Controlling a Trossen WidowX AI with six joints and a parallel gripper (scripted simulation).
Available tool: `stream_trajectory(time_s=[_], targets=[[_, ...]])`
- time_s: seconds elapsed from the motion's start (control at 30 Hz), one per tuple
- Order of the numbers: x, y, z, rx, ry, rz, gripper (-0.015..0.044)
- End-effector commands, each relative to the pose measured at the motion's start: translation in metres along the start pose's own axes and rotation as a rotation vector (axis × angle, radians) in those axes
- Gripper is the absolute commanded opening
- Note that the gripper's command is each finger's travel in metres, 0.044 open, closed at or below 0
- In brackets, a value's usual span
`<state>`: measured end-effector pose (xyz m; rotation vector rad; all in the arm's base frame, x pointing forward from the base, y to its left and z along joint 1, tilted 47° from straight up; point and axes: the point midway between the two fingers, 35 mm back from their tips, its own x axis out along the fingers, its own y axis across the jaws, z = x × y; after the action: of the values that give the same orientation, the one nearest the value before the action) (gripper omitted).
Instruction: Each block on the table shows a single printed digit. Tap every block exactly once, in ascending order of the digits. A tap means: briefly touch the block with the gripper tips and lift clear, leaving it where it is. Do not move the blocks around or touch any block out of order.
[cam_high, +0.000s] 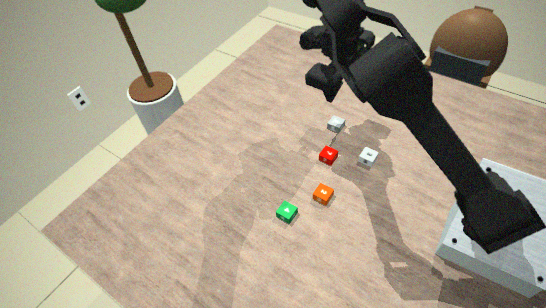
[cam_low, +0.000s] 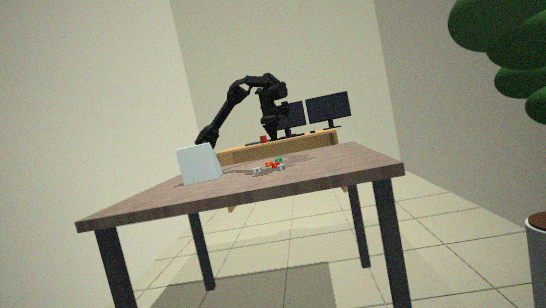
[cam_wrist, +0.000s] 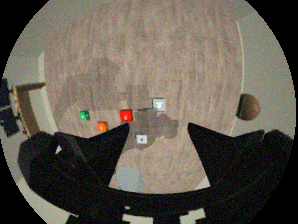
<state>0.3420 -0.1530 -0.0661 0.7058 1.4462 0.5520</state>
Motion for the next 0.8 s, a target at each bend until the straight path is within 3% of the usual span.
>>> stream_trajectory(time_s=[0.0,0.17,0.6,0.77], targets=[[0.0,0.0,0.0,-0.004,0.001,0.0,0.04],[-0.002,0.009,-0.001,-0.003,0.001,-0.001,0.04],[-0.002,0.169,-0.061,0.001,0.005,0.006,0.04],[0.0,0.183,-0.073,0.001,0.006,0.009,0.04]])
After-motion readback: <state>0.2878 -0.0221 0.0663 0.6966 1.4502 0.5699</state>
